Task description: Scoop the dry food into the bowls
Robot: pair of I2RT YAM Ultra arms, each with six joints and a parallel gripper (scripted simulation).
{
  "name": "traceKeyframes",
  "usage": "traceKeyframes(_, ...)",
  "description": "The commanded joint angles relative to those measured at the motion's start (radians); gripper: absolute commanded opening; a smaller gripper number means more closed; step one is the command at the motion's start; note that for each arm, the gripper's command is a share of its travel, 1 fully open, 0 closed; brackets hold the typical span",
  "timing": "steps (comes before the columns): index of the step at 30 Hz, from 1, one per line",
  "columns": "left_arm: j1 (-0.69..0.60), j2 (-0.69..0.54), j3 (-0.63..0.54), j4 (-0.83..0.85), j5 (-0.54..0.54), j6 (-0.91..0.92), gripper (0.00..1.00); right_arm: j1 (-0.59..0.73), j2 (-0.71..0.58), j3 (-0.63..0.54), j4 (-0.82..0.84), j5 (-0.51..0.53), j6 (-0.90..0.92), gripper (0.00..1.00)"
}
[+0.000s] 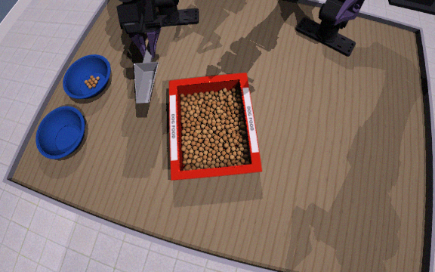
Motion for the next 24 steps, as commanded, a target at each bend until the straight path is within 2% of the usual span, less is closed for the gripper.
traceKeyframes(1,0.000,-0.008,0.012,-0.001,0.000,0.000,1.00,0.000,-0.010,0.014,0.002,0.000,0.000,0.00)
traceKeyframes(4,0.000,-0.008,0.012,-0.001,0.000,0.000,1.00,0.000,-0.010,0.014,0.002,0.000,0.000,0.00)
traceKeyframes(5,0.000,-0.008,0.012,-0.001,0.000,0.000,1.00,0.028,0.033,0.042,-0.022,-0.009,0.013,0.00)
traceKeyframes(12,0.000,-0.008,0.012,-0.001,0.000,0.000,1.00,0.090,0.094,0.115,-0.134,0.022,0.083,0.00)
traceKeyframes(24,0.000,-0.008,0.012,-0.001,0.000,0.000,1.00,0.345,0.367,0.432,-0.466,0.076,0.284,0.00)
